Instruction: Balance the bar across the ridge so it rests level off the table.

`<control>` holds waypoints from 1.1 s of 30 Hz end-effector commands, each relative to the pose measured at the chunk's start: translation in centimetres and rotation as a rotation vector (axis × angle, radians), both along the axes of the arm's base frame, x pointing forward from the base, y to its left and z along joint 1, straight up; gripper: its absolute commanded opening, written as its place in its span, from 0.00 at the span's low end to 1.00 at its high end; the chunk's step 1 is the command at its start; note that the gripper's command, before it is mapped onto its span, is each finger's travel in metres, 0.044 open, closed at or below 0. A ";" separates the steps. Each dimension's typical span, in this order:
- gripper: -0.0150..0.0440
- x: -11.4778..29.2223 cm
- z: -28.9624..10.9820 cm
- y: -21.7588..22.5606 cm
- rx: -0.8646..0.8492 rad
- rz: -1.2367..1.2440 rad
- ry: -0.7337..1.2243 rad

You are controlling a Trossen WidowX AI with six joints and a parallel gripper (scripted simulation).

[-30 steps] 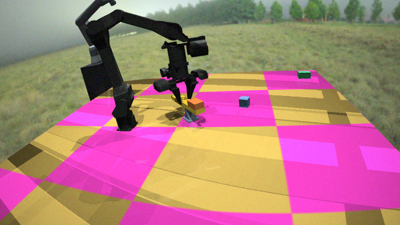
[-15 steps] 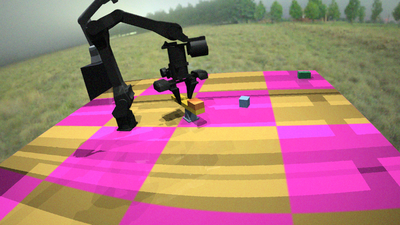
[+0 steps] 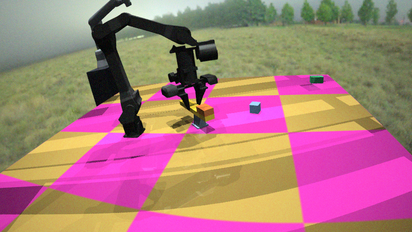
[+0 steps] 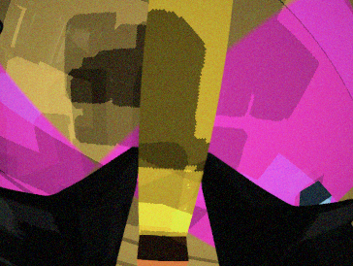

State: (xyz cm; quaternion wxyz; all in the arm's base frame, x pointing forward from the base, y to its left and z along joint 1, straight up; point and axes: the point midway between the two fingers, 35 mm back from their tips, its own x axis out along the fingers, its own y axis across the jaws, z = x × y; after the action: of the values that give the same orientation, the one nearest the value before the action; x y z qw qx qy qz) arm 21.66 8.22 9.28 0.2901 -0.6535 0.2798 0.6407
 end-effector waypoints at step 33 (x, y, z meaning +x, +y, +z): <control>0.83 0.0 0.0 0.0 0.000 0.000 0.000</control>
State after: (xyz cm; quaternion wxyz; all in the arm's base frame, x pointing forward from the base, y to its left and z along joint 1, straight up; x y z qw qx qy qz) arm 21.65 8.21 9.28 0.2900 -0.6534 0.2800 0.6408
